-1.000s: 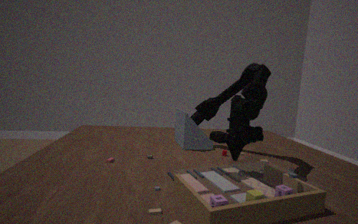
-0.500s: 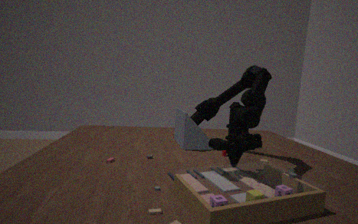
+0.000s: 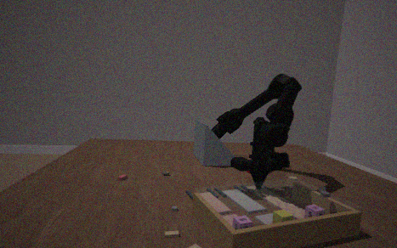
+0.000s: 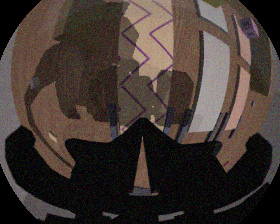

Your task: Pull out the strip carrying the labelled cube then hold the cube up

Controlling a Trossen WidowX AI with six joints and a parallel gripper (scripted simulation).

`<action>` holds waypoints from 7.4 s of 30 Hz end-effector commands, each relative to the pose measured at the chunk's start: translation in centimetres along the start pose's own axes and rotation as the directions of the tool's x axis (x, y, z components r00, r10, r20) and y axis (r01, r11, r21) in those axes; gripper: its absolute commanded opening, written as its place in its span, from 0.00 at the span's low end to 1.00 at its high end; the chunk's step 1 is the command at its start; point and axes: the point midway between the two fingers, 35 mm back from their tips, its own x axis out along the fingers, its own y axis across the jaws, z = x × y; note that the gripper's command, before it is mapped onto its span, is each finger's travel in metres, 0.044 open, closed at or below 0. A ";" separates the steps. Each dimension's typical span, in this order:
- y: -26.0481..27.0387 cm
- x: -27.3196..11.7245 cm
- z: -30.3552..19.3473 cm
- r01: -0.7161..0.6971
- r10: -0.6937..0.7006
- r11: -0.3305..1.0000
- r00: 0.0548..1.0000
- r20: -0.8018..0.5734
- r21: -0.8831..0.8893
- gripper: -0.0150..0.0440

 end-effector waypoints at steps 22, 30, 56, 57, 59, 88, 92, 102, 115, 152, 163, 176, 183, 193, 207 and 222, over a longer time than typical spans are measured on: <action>0.0 0.2 0.0 -0.005 0.005 1.000 1.000 0.001 0.006 0.25; 0.0 0.3 0.0 -0.005 0.005 1.000 1.000 0.001 0.006 0.25; 0.0 0.4 -3.1 -0.005 0.005 1.000 1.000 0.000 0.007 0.25; 0.0 0.4 -3.2 -0.005 0.005 1.000 1.000 0.000 0.007 0.25; 0.0 0.4 -3.5 -0.005 0.005 1.000 1.000 0.000 0.008 0.25; 0.1 0.6 -7.9 -0.005 0.005 1.000 1.000 -0.002 0.010 0.25; 0.1 0.6 -8.5 -0.005 0.005 1.000 1.000 -0.003 0.010 0.25; 0.1 0.6 -10.0 -0.005 0.005 1.000 1.000 -0.003 0.010 0.25; 0.2 0.6 -12.0 -0.005 0.005 1.000 1.000 -0.004 0.011 0.25; 0.4 0.6 -17.5 -0.005 0.005 1.000 1.000 -0.007 0.014 0.25; 0.4 0.6 -18.1 -0.005 0.005 1.000 1.000 -0.007 0.014 0.25; 0.4 0.6 -18.1 -0.005 0.005 1.000 1.000 -0.007 0.014 0.25; 0.4 0.6 -18.1 -0.005 0.005 1.000 1.000 -0.007 0.014 0.25; 0.4 0.6 -18.1 -0.005 0.005 1.000 1.000 -0.007 0.014 0.25; 0.4 0.6 -18.1 -0.005 0.005 1.000 1.000 -0.007 0.014 0.25; 0.2 -3.8 -14.8 -0.003 0.003 0.997 1.000 -0.006 -0.078 0.48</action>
